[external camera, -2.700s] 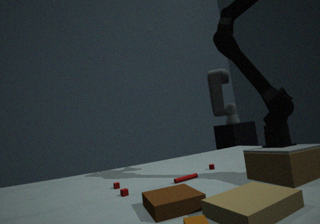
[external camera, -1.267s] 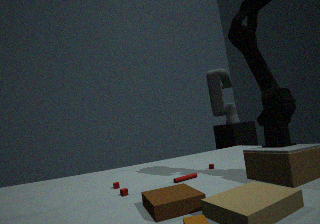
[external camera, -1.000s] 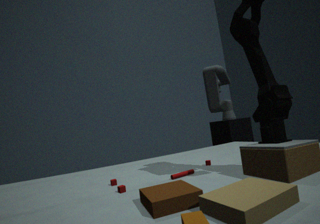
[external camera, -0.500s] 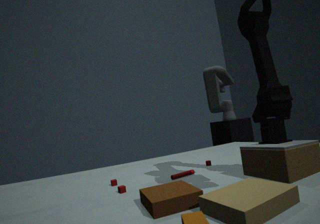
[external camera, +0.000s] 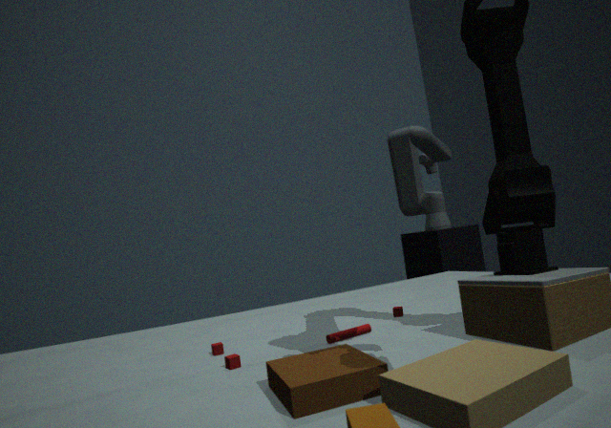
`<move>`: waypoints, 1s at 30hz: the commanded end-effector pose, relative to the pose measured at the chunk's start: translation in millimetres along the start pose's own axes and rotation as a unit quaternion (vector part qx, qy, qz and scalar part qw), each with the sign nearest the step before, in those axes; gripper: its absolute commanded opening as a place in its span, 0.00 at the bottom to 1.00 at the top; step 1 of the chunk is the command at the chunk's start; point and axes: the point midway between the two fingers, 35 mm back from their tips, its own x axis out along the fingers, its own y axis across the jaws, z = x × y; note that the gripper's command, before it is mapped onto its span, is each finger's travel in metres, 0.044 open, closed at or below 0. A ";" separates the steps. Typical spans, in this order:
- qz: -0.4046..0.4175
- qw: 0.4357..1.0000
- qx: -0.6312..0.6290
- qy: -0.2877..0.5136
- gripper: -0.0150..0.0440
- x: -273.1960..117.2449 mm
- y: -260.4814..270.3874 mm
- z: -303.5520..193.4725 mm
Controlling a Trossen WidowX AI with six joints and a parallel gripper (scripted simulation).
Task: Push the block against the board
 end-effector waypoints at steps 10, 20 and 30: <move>-0.180 0.983 -0.012 -0.027 0.25 -21.8 -130.5 43.9; -0.344 0.939 0.002 -0.027 0.25 -80.4 -245.9 71.9; -0.492 0.870 0.042 0.001 0.25 -168.1 -344.6 78.5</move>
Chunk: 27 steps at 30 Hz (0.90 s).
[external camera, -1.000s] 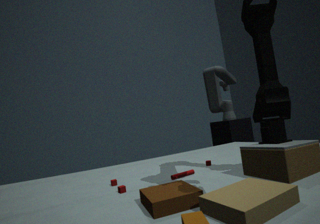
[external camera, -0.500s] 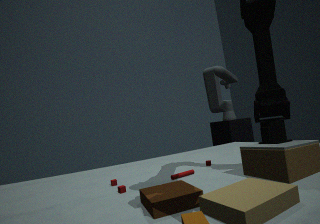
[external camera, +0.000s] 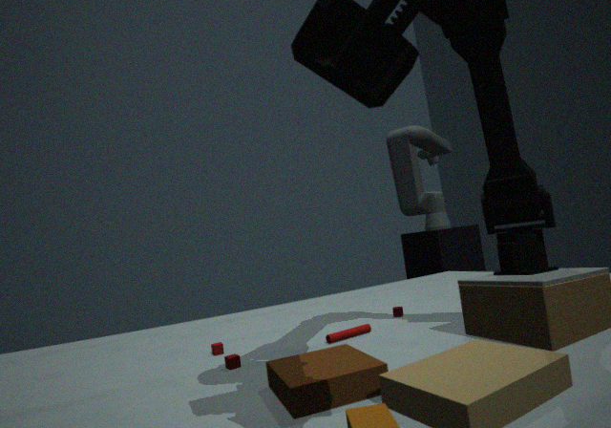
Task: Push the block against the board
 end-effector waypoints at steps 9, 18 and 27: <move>-0.143 0.987 0.023 0.065 0.25 7.0 -135.7 -3.0; -0.247 0.957 0.059 0.141 0.25 -11.7 -232.4 -22.3; -0.329 0.906 0.102 0.245 0.25 -50.2 -321.4 -57.9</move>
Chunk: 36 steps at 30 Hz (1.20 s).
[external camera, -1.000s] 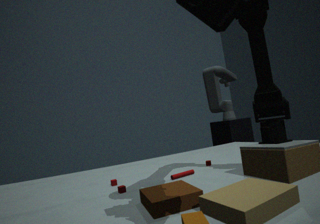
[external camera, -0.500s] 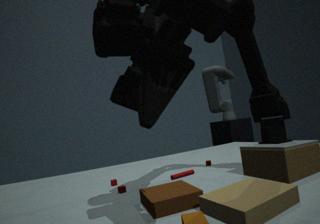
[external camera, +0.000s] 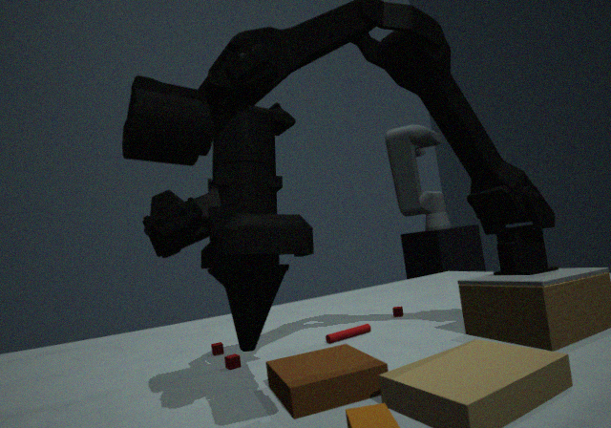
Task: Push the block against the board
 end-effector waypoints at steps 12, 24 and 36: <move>-0.038 0.998 0.009 0.056 0.25 67.9 -46.7 -17.1; -0.038 0.998 0.009 0.057 0.25 67.0 -46.2 -24.1; -0.037 0.998 0.009 0.057 0.25 65.4 -45.4 -37.6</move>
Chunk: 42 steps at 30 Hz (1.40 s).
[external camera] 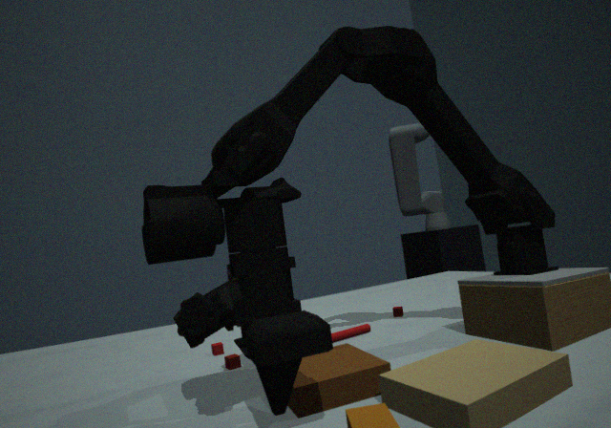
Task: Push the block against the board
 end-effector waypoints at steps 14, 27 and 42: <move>-0.001 1.000 0.002 -0.002 0.25 -2.9 -0.2 -19.6; -0.001 1.000 0.002 -0.002 0.25 -2.7 -0.8 -35.0; -0.001 1.000 0.002 -0.001 0.25 -2.6 -2.0 -47.6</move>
